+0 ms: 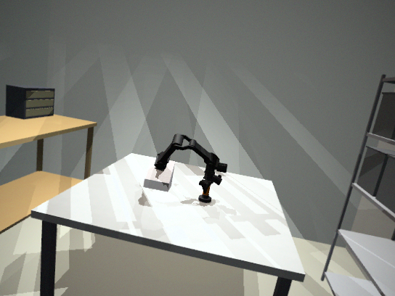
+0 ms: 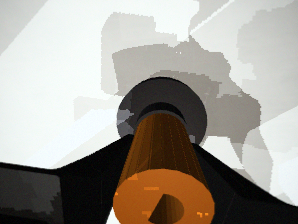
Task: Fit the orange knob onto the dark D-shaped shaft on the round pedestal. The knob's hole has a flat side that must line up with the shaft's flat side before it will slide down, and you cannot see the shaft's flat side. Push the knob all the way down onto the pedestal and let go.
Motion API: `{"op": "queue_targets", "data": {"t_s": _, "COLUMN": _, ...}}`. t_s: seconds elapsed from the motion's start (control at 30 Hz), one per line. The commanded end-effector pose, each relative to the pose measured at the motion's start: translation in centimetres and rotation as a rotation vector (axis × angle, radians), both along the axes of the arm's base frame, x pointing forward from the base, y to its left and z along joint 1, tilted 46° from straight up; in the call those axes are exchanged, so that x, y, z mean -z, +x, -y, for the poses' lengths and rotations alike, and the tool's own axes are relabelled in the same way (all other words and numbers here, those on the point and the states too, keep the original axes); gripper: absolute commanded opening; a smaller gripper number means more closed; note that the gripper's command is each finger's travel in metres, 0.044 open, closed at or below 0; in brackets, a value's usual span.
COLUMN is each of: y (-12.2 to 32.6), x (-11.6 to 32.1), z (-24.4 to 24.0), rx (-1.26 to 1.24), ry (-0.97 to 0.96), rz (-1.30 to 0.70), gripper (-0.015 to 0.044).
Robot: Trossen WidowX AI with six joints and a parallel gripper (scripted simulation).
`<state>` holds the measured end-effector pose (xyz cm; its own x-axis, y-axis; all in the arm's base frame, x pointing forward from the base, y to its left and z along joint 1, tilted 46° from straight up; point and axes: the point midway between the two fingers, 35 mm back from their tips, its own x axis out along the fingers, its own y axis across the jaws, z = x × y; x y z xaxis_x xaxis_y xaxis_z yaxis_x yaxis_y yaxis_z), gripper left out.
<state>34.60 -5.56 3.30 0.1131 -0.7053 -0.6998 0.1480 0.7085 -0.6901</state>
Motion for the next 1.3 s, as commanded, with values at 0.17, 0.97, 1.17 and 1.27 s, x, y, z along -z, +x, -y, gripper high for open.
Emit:
{"op": "queue_targets", "data": {"t_s": 0.17, "y": 0.0, "x": 0.0, "z": -0.1, "rx": -0.001, "ry": 0.000, "rz": 0.001, "gripper": 0.0157}}
{"op": "queue_targets", "data": {"t_s": 0.97, "y": -1.1, "x": -6.7, "z": -6.9, "rx": -0.002, "ry": 0.004, "rz": -0.002, "gripper": 0.0440}}
{"op": "queue_targets", "data": {"t_s": 1.17, "y": -0.8, "x": -6.5, "z": -7.2, "rx": -0.002, "ry": 0.004, "rz": -0.002, "gripper": 0.0440}}
{"op": "queue_targets", "data": {"t_s": 1.27, "y": -0.8, "x": -6.5, "z": -7.2, "rx": -0.002, "ry": 0.004, "rz": -0.002, "gripper": 0.0440}}
